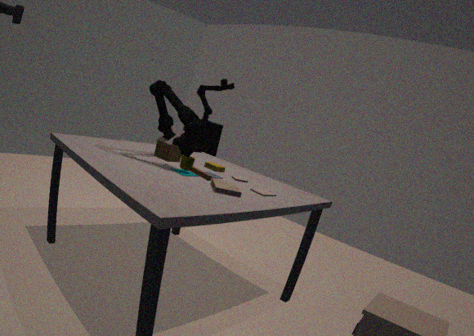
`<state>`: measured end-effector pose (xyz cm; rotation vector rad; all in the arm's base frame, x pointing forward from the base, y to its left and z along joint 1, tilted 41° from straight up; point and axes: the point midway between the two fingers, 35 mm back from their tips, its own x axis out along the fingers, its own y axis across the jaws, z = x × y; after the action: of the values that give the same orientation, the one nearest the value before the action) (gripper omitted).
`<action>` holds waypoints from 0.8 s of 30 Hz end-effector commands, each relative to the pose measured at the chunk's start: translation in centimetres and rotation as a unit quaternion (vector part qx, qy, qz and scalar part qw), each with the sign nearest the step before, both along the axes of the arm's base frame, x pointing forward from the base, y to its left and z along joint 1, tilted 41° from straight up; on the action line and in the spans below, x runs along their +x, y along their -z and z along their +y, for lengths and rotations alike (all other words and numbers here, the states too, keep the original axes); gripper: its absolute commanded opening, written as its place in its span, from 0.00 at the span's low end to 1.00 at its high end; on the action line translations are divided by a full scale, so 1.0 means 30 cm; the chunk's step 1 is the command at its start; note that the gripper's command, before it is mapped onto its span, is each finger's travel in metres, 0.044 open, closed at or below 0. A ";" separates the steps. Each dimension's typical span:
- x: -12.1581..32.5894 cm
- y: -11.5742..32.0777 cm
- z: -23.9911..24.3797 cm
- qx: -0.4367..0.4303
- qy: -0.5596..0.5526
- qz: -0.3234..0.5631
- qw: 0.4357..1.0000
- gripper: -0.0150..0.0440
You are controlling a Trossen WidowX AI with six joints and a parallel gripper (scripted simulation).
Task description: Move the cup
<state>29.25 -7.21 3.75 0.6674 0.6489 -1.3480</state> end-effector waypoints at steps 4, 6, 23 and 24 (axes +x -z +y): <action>0.001 0.025 -0.025 -0.003 -0.001 0.001 1.000 0.25; 0.002 0.031 -0.031 -0.003 -0.001 0.001 1.000 0.25; 0.001 0.025 -0.026 -0.001 0.000 0.000 1.000 0.39; 0.001 0.025 -0.026 -0.001 0.000 0.000 1.000 0.43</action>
<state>29.29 -8.01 2.95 0.6643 0.6487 -1.3488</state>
